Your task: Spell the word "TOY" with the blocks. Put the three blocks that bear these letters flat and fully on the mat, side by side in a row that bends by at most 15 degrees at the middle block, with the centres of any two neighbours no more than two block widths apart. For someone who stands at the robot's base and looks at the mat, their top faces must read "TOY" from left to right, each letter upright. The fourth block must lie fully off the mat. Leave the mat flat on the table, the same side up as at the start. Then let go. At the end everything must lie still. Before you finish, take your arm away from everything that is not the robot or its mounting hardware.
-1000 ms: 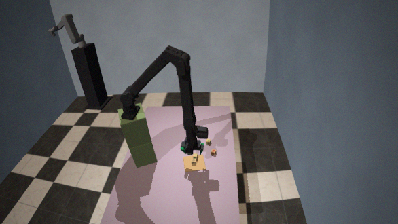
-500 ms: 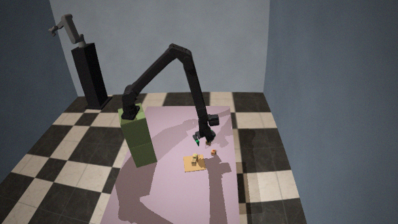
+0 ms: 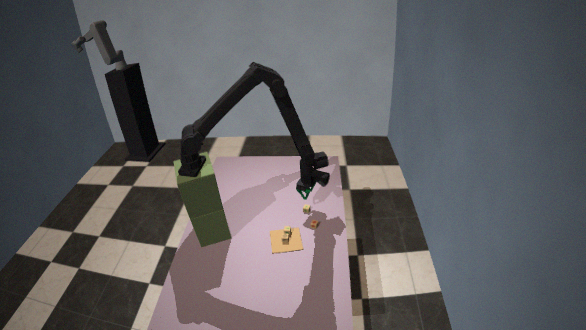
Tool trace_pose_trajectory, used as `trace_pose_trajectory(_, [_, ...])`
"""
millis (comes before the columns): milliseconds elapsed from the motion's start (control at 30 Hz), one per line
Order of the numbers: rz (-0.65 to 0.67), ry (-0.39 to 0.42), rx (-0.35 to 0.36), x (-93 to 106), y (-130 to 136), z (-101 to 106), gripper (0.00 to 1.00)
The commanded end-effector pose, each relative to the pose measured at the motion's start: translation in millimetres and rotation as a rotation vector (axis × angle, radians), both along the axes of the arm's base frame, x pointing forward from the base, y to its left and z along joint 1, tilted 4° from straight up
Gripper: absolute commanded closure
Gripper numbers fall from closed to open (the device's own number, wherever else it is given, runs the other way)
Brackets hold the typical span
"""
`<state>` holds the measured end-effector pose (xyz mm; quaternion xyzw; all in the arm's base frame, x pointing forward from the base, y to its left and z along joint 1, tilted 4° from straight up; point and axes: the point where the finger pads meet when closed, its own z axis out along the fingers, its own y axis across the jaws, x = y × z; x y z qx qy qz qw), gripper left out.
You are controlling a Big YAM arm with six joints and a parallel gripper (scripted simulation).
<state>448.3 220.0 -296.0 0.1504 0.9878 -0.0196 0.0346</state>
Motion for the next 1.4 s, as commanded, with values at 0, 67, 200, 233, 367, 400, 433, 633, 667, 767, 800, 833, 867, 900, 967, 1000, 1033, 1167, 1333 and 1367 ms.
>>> trace_pose_trajectory(0, [0.064,0.031,-0.023,-1.3,-16,-8,0.36])
trace_pose_trajectory(67, [0.064,0.031,-0.023,-1.4,-16,-8,0.36])
trace_pose_trajectory(200, [0.071,0.028,-0.021,-2.2,-12,-8,0.36])
trace_pose_trajectory(233, [0.071,0.028,-0.021,-2.3,-12,-8,0.36])
trace_pose_trajectory(367, [0.071,0.028,-0.021,-2.3,-12,-8,0.36])
trace_pose_trajectory(400, [0.071,0.028,-0.021,-2.3,-12,-8,0.36])
trace_pose_trajectory(433, [0.071,0.028,-0.021,-2.3,-12,-8,0.36])
trace_pose_trajectory(633, [0.069,0.028,-0.021,-2.3,-12,-8,0.36])
trace_pose_trajectory(667, [0.069,0.028,-0.021,-2.3,-12,-8,0.36])
trace_pose_trajectory(767, [0.069,0.028,-0.021,-2.3,-12,-8,0.36])
trace_pose_trajectory(800, [0.069,0.028,-0.021,-2.3,-12,-8,0.36])
trace_pose_trajectory(833, [0.069,0.028,-0.021,-2.3,-12,-8,0.36])
trace_pose_trajectory(867, [0.069,0.028,-0.021,-2.3,-12,-8,0.36])
trace_pose_trajectory(900, [0.069,0.028,-0.021,-2.3,-12,-8,0.36])
trace_pose_trajectory(967, [0.069,0.028,-0.021,-2.2,-12,-8,0.36])
trace_pose_trajectory(1000, [0.069,0.028,-0.021,-2.0,-12,-8,0.36])
trace_pose_trajectory(1033, [0.069,0.027,-0.020,-1.6,-12,-8,0.36])
trace_pose_trajectory(1167, [0.068,0.018,-0.016,2.5,-10,-9,0.36])
trace_pose_trajectory(1333, [0.068,0.004,-0.010,9.1,-7,-9,0.36])
trace_pose_trajectory(1367, [0.067,0.001,-0.008,10.5,-7,-9,0.36])
